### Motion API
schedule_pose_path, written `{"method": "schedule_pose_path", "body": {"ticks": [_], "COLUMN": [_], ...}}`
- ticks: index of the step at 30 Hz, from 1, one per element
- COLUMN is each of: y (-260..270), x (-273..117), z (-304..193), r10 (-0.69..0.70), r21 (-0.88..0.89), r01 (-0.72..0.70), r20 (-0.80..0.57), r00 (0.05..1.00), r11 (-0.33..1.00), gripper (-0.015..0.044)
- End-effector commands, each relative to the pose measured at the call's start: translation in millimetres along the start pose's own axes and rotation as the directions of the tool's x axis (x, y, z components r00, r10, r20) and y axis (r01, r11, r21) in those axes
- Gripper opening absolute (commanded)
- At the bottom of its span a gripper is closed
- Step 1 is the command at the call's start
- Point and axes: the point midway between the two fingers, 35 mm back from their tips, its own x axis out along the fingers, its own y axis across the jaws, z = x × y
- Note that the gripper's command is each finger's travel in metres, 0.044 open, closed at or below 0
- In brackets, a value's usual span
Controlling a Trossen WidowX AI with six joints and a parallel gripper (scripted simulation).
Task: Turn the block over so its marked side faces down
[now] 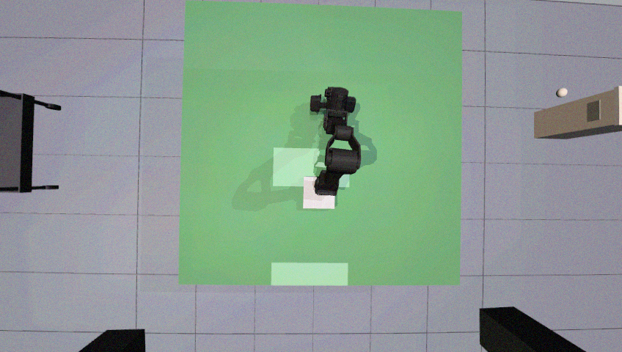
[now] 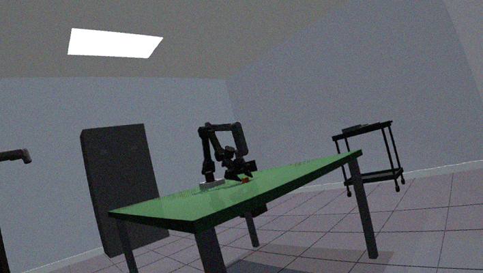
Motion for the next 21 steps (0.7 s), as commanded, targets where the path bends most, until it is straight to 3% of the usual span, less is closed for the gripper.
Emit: {"method": "schedule_pose_path", "body": {"ticks": [1,6,21], "y": [0.0,1.2,1.2], "x": [-52.2,-68.0,-68.0], "z": [39.6,35.1,35.1], "r10": [-0.014,-0.012,-0.012], "r21": [-0.012,-0.011,-0.011], "r01": [0.012,0.009,0.009], "r20": [-0.232,-0.308,-0.308], "r00": [0.973,0.951,0.951], "r11": [1.0,1.0,1.0], "gripper": [0.044,0.044,0.044]}}
